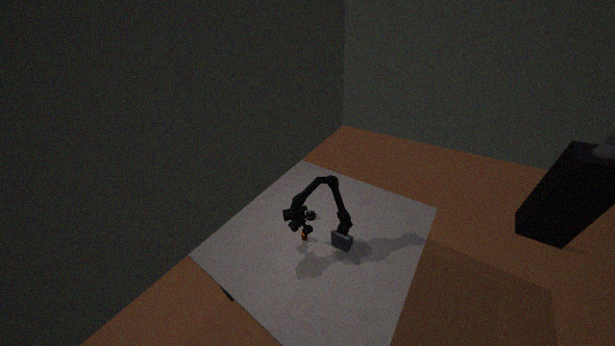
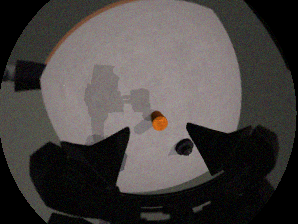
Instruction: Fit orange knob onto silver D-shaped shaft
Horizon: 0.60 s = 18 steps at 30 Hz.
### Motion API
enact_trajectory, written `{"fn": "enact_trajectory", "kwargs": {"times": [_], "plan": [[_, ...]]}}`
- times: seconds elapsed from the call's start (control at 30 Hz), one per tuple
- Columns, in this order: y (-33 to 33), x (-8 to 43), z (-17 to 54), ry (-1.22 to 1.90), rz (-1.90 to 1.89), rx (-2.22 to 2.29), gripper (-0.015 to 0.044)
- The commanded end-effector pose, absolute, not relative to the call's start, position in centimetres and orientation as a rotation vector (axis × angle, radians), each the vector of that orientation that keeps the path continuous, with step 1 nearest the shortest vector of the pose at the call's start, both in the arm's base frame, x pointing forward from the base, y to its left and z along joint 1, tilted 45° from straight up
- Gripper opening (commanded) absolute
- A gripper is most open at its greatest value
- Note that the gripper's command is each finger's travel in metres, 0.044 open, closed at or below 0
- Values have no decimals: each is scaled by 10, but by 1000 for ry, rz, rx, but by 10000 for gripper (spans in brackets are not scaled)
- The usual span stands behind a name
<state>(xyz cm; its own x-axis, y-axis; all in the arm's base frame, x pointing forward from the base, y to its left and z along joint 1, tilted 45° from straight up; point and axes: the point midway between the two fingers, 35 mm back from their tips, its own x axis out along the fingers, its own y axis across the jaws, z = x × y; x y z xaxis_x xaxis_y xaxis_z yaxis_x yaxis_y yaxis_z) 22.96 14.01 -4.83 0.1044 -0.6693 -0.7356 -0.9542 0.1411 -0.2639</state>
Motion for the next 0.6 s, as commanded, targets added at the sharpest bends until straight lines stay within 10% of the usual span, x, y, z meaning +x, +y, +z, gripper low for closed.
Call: {"fn": "enact_trajectory", "kwargs": {"times": [0.0, 0.57], "plan": [[120, 240, -32, 1704, 568, -1681, 440], [87, 242, -63, 1704, 566, -1682, 440]]}}
